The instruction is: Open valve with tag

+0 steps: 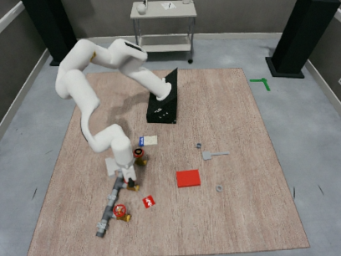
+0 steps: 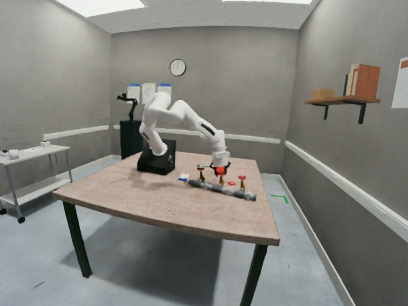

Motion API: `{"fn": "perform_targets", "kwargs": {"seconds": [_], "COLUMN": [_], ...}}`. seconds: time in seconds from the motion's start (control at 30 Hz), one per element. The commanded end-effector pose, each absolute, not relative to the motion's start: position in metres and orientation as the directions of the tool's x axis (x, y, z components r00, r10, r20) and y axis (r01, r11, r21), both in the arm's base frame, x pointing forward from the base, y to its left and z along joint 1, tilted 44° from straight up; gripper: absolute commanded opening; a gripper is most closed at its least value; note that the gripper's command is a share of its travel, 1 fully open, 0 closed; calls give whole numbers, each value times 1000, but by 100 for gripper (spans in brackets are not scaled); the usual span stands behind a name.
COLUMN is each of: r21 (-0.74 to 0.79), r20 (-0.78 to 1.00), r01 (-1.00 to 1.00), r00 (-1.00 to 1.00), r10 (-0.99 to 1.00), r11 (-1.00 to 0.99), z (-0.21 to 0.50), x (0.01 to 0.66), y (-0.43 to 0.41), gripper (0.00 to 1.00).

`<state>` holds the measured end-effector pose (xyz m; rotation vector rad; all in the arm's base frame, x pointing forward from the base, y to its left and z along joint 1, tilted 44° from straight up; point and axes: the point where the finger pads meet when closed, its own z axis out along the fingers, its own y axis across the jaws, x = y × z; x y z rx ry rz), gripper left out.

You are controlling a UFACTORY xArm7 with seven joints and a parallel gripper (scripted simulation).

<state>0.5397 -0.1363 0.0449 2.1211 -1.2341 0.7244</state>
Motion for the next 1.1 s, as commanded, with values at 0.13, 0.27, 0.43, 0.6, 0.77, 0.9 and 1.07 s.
{"fn": "perform_targets", "kwargs": {"seconds": [0.13,0.27,0.43,0.6,0.77,0.9,1.07], "r21": [433,530,621,663,720,731,718], "r20": [575,488,374,297,114,-3,-149], "r01": [-685,-543,-360,-243,21,183,378], "r00": [711,824,917,954,982,964,904], "r10": [-405,-289,-142,-50,148,266,401], "r11": [-587,-651,-696,-708,-694,-657,-585], "z": [46,46,46,46,46,46,46], "x": [541,541,541,541,541,541,541], "y": [-134,-134,-134,-134,-134,-134,-134], "gripper": [0,0,0,0,0,0,0]}}
